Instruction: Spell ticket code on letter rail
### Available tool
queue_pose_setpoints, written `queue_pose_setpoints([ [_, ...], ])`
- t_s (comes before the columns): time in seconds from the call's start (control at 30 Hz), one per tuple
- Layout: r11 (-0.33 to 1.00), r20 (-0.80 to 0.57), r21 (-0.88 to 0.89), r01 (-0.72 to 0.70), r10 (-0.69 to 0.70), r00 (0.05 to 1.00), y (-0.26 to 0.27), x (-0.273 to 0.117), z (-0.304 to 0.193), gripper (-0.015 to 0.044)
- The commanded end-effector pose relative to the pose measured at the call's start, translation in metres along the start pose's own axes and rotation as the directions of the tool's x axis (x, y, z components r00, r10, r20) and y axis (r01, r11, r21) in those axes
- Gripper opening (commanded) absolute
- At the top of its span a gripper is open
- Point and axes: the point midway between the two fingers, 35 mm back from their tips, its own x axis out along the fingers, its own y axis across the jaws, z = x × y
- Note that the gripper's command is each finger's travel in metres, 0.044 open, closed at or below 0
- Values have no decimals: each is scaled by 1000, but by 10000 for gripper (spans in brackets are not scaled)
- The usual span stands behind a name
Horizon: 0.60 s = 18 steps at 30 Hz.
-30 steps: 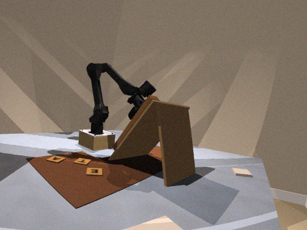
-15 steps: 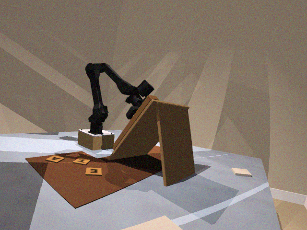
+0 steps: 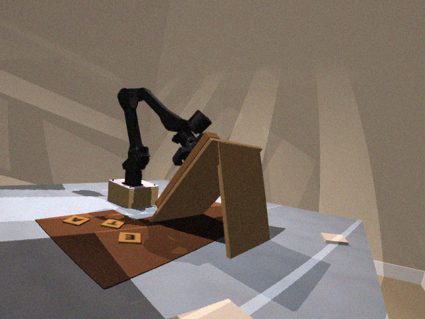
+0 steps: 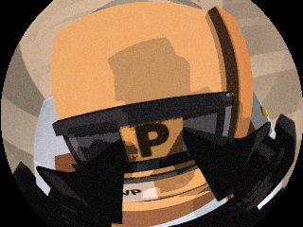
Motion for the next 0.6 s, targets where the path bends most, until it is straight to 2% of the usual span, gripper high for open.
queue_pose_setpoints([
  [0.0, 1000, 3, -3, -3, 3, 1000, -2, 0, 1, 0],
  [0.57, 1000, 3, -4, -2, 2, 1000, -11, 0, 1, 0],
])
